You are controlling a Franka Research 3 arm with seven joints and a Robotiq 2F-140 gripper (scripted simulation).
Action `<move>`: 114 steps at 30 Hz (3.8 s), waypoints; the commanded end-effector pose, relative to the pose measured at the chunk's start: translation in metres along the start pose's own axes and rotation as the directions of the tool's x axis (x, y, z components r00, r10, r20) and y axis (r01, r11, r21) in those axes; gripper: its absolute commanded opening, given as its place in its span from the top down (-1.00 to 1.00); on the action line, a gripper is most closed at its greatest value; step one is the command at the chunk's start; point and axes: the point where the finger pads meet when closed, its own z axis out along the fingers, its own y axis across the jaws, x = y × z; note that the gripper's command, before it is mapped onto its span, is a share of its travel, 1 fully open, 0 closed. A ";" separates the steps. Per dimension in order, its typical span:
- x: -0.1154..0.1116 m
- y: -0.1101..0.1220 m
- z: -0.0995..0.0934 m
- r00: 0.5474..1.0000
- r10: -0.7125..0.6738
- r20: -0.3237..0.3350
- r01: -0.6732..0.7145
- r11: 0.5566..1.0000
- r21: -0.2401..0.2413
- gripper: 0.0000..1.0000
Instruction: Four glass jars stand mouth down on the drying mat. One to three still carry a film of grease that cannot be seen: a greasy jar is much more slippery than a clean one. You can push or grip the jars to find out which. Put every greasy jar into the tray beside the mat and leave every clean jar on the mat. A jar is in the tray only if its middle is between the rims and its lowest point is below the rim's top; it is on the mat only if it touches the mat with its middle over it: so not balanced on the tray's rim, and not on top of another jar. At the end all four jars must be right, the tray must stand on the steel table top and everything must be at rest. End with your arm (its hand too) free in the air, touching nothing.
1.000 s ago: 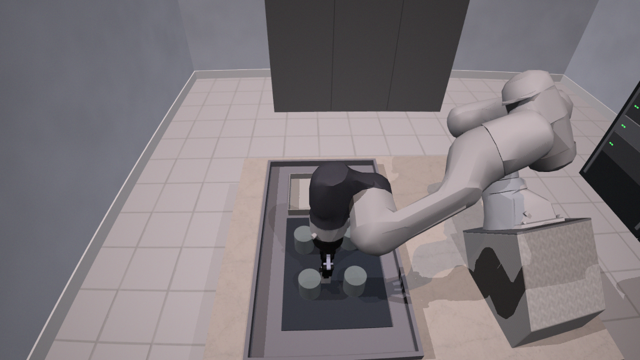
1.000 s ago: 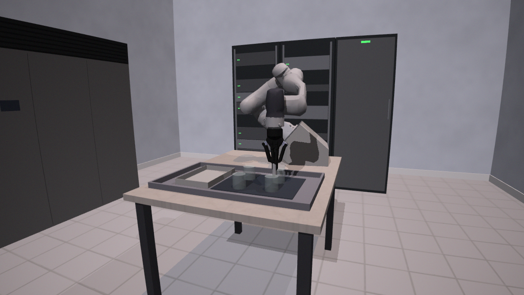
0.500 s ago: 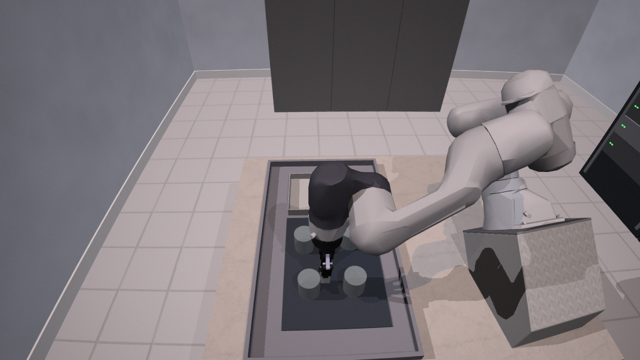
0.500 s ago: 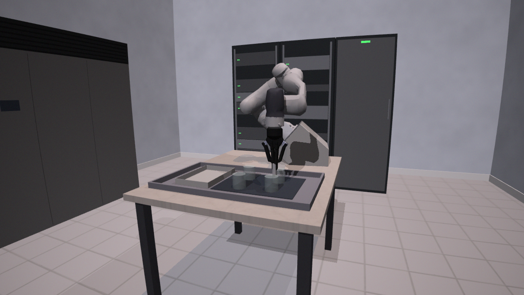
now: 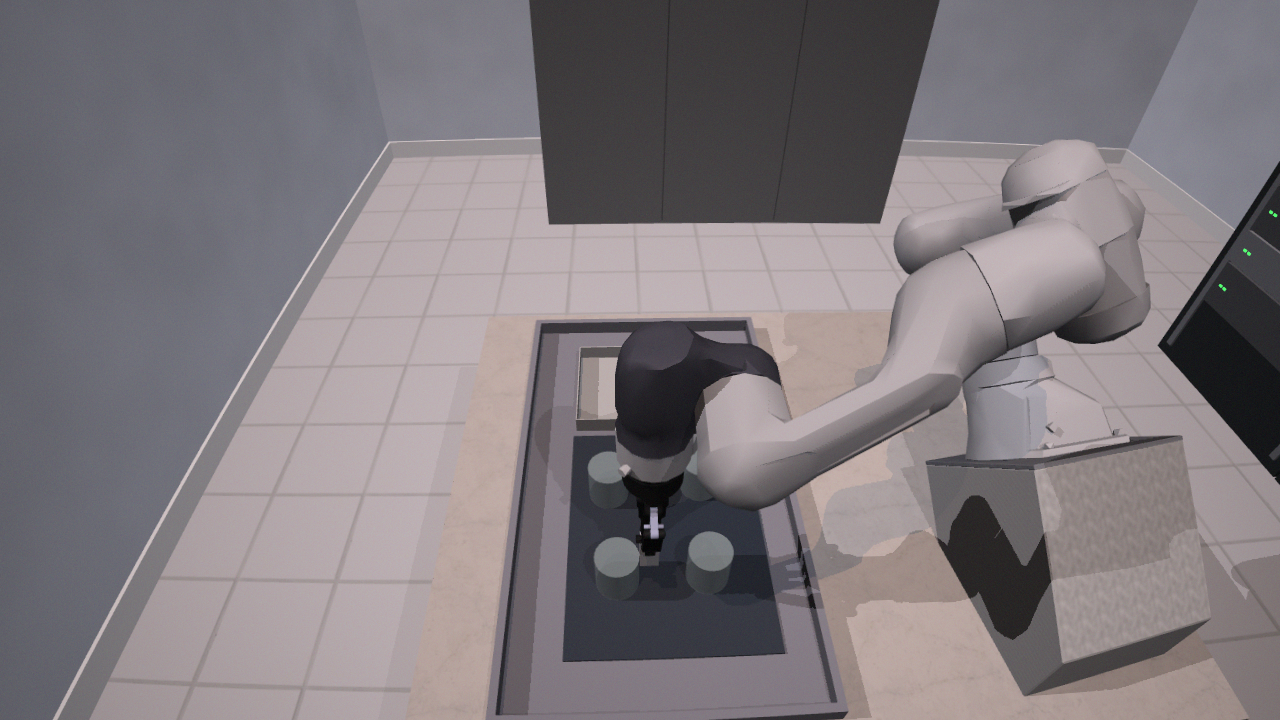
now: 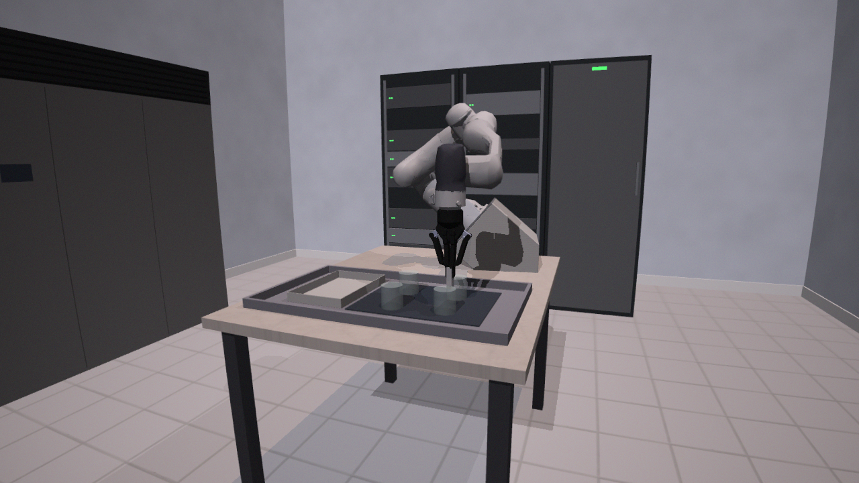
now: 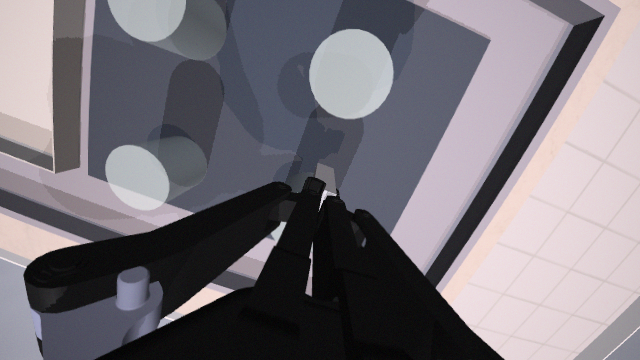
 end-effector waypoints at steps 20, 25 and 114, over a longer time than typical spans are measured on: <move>0.000 -0.002 -0.001 1.000 0.005 -0.003 -0.005 1.000 0.004 1.00; 0.012 -0.002 0.002 1.000 0.005 -0.003 -0.005 1.000 0.004 1.00; 0.025 -0.001 -0.063 1.000 0.005 -0.003 -0.005 1.000 0.004 1.00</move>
